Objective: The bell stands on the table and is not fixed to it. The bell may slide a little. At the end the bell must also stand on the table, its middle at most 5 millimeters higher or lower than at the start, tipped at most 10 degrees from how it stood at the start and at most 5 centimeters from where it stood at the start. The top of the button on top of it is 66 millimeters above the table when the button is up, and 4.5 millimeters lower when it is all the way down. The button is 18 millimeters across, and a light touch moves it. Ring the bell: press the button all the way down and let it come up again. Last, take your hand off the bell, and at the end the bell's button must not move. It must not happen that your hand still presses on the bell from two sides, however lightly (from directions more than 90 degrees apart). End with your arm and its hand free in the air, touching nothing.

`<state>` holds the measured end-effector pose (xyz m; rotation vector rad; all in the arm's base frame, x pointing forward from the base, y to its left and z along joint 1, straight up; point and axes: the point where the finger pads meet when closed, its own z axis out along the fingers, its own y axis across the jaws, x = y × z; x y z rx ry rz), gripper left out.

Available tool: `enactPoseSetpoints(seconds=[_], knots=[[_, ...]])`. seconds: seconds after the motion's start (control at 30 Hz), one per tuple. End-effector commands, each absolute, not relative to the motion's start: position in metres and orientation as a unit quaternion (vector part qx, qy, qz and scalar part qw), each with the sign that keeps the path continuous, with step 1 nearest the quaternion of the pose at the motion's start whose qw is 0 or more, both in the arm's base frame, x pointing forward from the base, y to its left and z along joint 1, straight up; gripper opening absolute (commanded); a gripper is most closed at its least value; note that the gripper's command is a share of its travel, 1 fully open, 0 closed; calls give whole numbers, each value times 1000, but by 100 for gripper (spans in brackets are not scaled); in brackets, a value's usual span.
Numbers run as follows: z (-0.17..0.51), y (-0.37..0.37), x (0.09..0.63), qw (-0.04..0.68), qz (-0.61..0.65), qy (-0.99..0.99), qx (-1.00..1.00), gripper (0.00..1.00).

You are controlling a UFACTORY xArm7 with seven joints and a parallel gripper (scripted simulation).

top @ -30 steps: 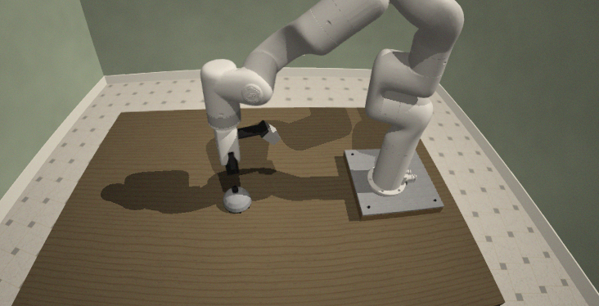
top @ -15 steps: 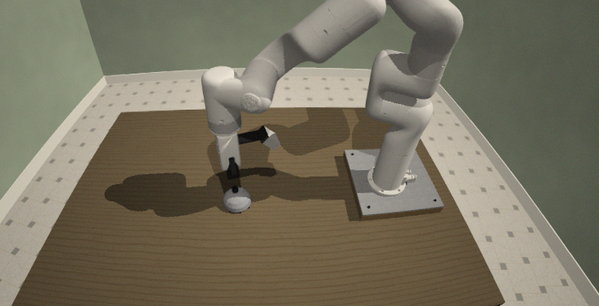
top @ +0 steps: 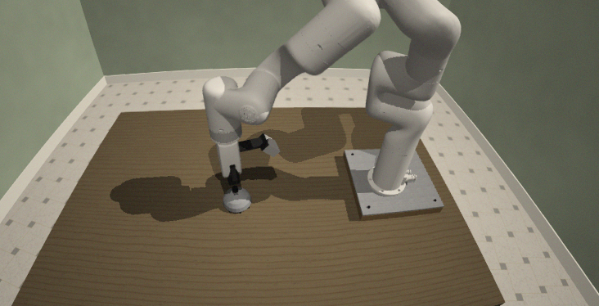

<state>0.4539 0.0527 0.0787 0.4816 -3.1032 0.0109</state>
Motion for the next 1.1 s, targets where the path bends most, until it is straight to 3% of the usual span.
enactPoseSetpoints(seconds=[0.0,1.07], knots=[[72,53,456,-1,3,-988,153,0],[62,53,456,-1,3,-988,153,0]])
